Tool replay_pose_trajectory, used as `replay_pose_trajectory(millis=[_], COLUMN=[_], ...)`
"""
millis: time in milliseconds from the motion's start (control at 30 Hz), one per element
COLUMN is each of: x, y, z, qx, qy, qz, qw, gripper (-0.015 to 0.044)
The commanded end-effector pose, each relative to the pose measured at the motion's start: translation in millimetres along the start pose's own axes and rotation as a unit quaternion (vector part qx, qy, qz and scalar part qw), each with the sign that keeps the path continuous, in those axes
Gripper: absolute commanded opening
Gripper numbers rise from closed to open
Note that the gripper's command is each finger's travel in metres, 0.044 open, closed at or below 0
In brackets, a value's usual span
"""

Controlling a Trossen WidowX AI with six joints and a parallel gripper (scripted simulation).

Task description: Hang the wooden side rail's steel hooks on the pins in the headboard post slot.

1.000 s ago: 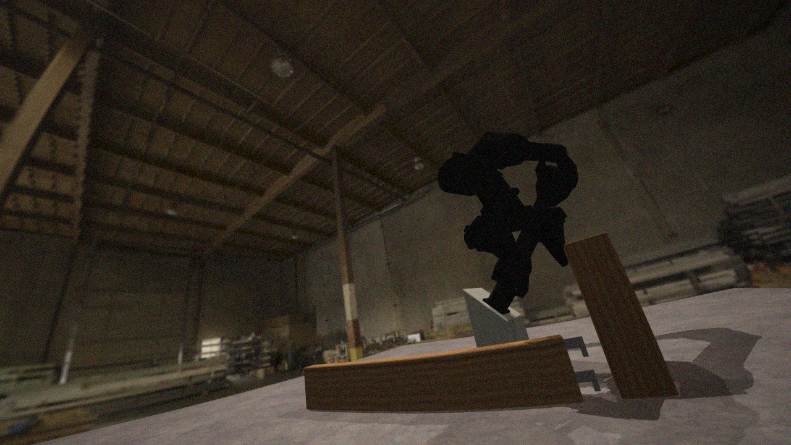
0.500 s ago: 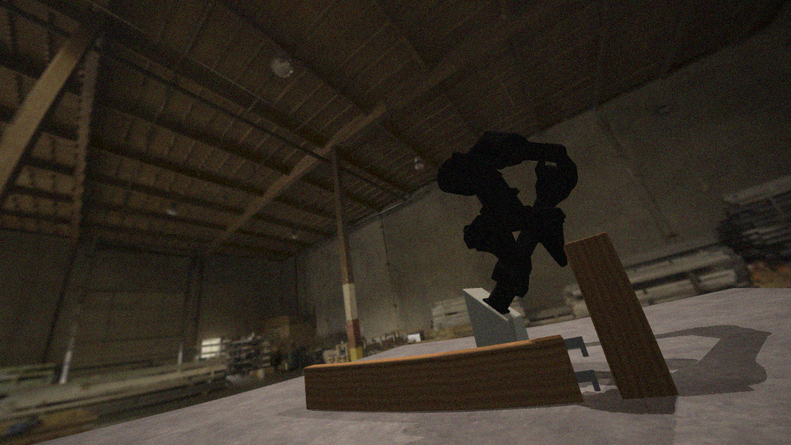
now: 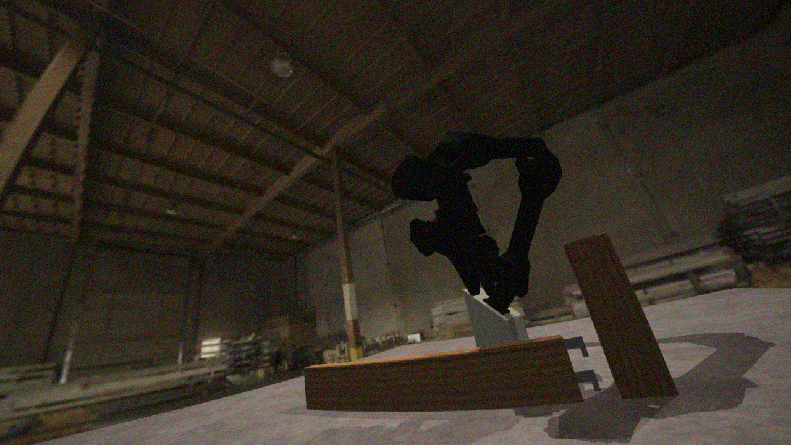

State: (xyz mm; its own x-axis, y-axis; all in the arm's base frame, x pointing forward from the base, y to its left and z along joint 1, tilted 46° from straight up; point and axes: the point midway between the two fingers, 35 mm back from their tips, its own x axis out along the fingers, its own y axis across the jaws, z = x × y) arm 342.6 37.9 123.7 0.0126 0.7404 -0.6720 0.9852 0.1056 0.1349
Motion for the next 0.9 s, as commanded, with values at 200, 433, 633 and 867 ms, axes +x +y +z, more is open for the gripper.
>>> replay_pose_trajectory(millis=[200,433,633,867], x=[9,38,53,61], y=[5,4,4,4], z=[13,13,14,14], qx=[-0.041,-0.041,-0.041,-0.041], qy=[-0.012,-0.011,-0.011,-0.011], qz=[-0.009,-0.008,-0.008,-0.008], qw=[0.999,0.999,0.999,0.999], gripper=[0.044,0.044,0.044,0.044])
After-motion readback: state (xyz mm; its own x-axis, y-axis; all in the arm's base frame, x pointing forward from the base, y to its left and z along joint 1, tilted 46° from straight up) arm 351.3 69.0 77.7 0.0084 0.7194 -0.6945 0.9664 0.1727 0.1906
